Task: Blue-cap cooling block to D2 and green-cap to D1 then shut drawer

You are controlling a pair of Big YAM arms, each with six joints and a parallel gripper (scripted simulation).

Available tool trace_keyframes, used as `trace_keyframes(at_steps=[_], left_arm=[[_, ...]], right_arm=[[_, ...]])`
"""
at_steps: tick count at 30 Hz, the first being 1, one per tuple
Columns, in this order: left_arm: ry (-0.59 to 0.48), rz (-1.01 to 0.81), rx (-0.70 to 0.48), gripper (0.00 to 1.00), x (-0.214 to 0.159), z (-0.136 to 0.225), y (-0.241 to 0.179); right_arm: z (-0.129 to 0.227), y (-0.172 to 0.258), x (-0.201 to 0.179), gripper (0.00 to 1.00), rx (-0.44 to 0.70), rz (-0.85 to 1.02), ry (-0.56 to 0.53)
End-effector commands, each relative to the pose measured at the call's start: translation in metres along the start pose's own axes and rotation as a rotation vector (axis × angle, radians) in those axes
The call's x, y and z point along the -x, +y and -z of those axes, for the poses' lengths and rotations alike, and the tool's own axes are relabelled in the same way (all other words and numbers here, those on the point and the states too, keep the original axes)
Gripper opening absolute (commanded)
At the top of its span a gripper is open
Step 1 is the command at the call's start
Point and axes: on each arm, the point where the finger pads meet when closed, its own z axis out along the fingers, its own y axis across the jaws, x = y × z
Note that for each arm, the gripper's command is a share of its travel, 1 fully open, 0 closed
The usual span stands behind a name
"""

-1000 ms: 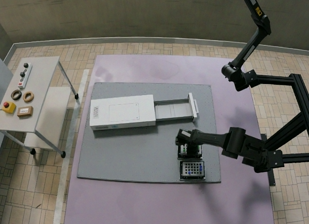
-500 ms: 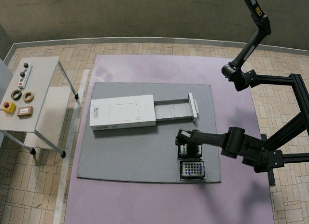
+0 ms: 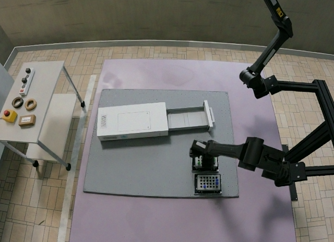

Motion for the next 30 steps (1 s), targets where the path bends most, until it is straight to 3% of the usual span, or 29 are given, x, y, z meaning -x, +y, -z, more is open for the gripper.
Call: trace_keyframes(at_steps=[1, 30], left_arm=[[-0.083, 0.013, -0.038, 0.00, 0.0356, 0.0175, -0.0113], [-0.083, 0.009, -0.040, 0.00, 0.0345, 0.0149, -0.0127]], right_arm=[[-0.0011, -0.0006, 0.0119, 0.00, 0.001, 0.001, -0.018], [-0.0011, -0.0006, 0.0119, 0.00, 0.001, 0.001, -0.018]])
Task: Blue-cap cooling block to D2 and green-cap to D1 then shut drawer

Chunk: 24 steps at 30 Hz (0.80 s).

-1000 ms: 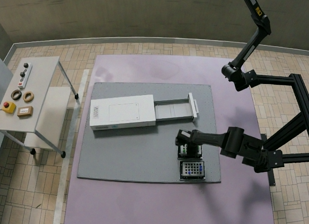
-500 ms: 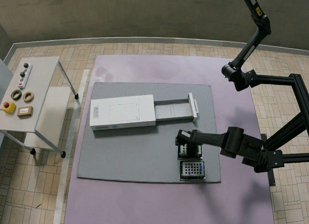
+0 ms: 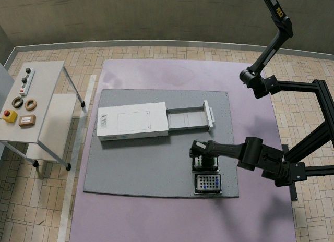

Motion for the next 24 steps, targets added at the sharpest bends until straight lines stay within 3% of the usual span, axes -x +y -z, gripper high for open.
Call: trace_keyframes(at_steps=[1, 24], left_arm=[[-0.080, 0.009, -0.038, 0.00, 0.0338, 0.0175, -0.0126], [-0.077, 0.010, -0.036, 0.00, 0.0326, 0.0153, -0.0117]], right_arm=[[-0.0011, -0.0006, 0.0119, 0.00, 0.001, 0.001, -0.018], [-0.0011, -0.0006, 0.0119, 0.00, 0.001, 0.001, -0.018]])
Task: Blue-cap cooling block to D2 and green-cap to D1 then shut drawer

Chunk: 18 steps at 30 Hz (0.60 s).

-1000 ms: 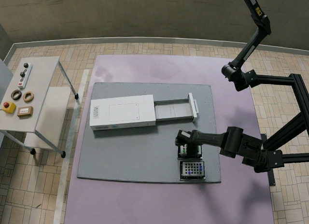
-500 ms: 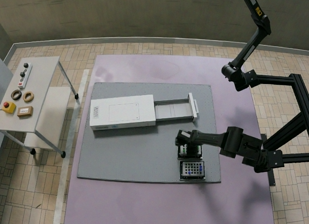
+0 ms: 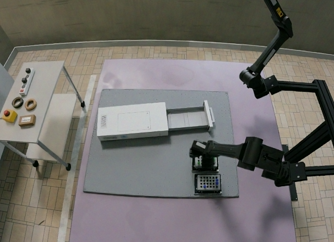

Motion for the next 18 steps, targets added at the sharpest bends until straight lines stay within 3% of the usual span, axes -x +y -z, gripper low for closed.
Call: trace_keyframes(at_steps=[1, 18], left_arm=[[-0.077, 0.011, -0.036, 0.00, 0.0326, 0.0153, -0.0116], [-0.079, 0.014, -0.034, 0.00, 0.0329, 0.0151, -0.0102]], right_arm=[[-0.0011, -0.0006, 0.0119, 0.00, 0.001, 0.001, -0.018], [-0.0011, -0.0006, 0.0119, 0.00, 0.001, 0.001, -0.018]])
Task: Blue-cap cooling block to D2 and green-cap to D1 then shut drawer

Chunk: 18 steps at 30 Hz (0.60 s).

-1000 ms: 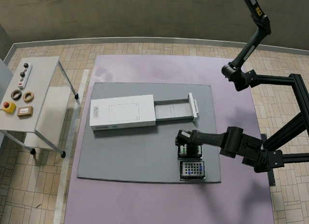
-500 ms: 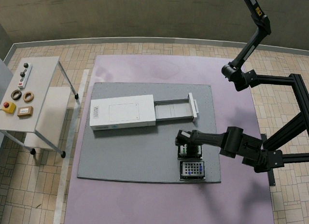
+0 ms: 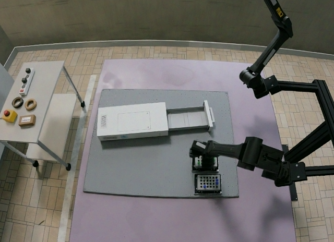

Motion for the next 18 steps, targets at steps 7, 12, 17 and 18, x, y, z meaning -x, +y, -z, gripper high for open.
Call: trace_keyframes(at_steps=[7, 12, 17, 18], left_arm=[[-0.073, 0.014, -0.030, 0.00, 0.0318, 0.0129, -0.0088], [-0.078, 0.014, -0.032, 0.00, 0.0331, 0.0142, -0.0092], [-0.075, 0.015, -0.031, 0.00, 0.0323, 0.0127, -0.0088], [-0.073, 0.014, -0.030, 0.00, 0.0319, 0.0120, -0.0086]], right_arm=[[-0.0011, -0.0006, 0.0119, 0.00, 0.001, 0.001, -0.018], [-0.0011, -0.0006, 0.0119, 0.00, 0.001, 0.001, -0.018], [-0.0011, -0.0006, 0.0119, 0.00, 0.001, 0.001, -0.018], [-0.0011, -0.0006, 0.0119, 0.00, 0.001, 0.001, -0.018]])
